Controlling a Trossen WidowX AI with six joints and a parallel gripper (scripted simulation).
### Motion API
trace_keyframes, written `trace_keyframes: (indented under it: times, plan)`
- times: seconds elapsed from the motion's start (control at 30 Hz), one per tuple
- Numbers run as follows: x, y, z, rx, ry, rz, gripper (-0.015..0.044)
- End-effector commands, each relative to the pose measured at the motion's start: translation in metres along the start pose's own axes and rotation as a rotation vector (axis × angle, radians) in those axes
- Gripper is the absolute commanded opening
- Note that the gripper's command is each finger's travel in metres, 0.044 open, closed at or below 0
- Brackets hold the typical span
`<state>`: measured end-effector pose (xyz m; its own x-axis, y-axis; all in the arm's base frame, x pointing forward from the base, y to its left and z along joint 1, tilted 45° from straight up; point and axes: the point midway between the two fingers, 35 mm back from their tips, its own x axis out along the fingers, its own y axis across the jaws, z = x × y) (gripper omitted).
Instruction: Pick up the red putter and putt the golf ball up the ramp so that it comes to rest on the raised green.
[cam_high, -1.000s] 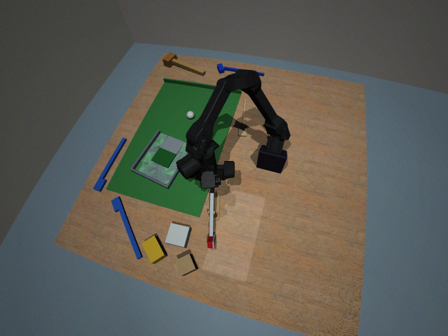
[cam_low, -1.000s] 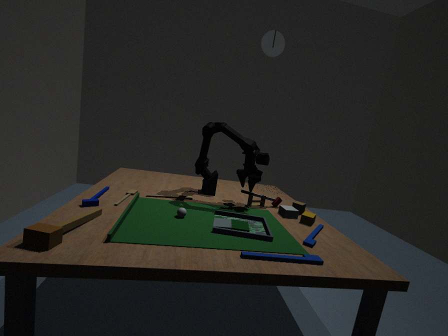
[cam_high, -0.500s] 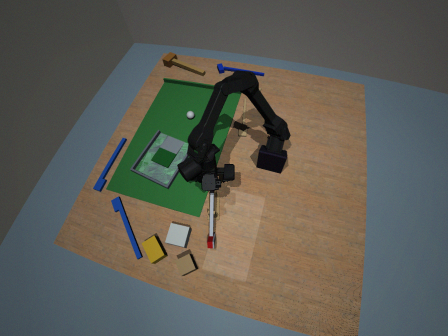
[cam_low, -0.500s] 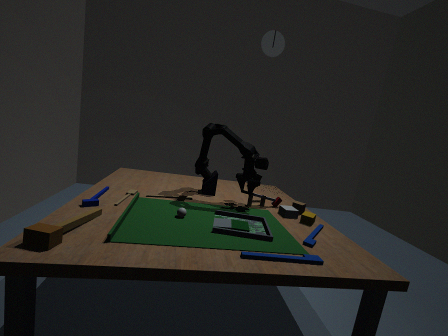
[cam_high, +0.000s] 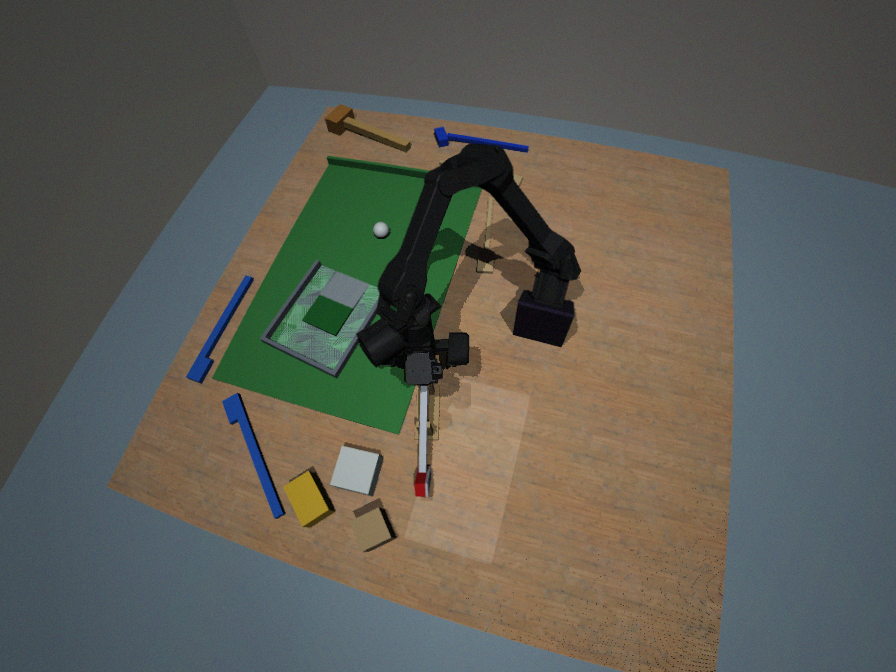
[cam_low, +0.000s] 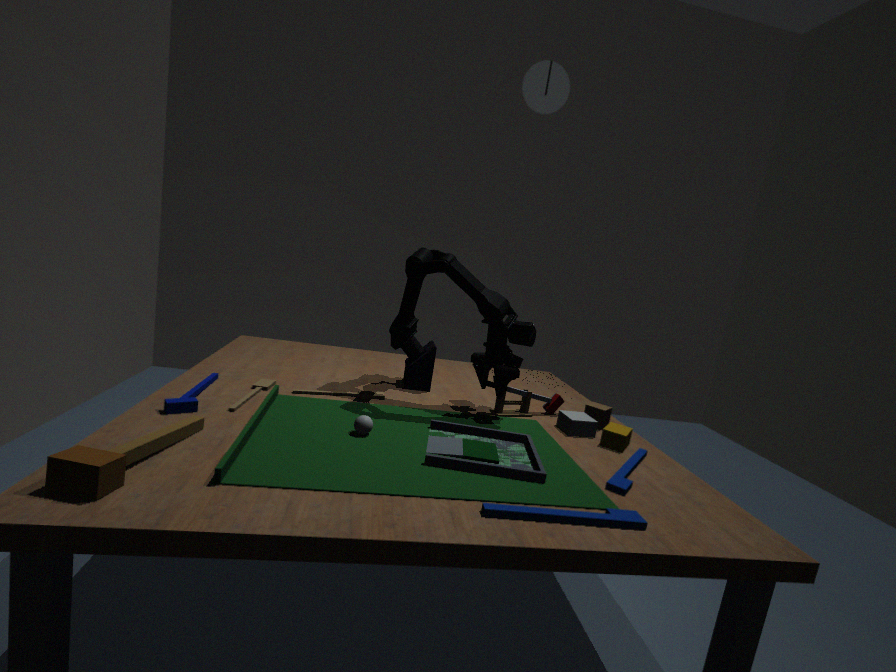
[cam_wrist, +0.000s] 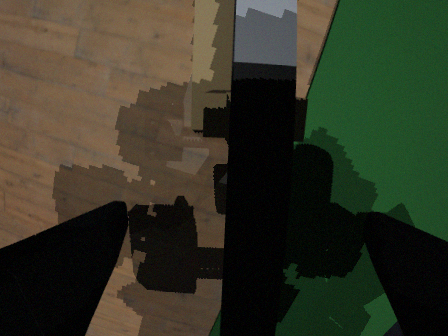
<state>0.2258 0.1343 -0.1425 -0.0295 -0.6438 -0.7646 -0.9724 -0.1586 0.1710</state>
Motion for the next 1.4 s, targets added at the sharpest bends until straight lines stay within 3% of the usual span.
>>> trace_keyframes:
  times: [0.0, 0.13, 0.67, 0.97, 1.37]
  plan:
    - [0.007, 0.002, -0.002, -0.006, 0.008, 0.007, 0.0440]
    - [0.007, 0.002, -0.002, -0.006, 0.008, 0.007, 0.0440]
    - [0.004, 0.001, -0.001, -0.001, 0.002, 0.004, 0.0020]
    - [-0.002, 0.000, 0.000, -0.001, 0.002, 0.004, 0.0000]
    - [-0.073, -0.002, 0.006, -0.002, -0.001, 0.005, 0.0000]
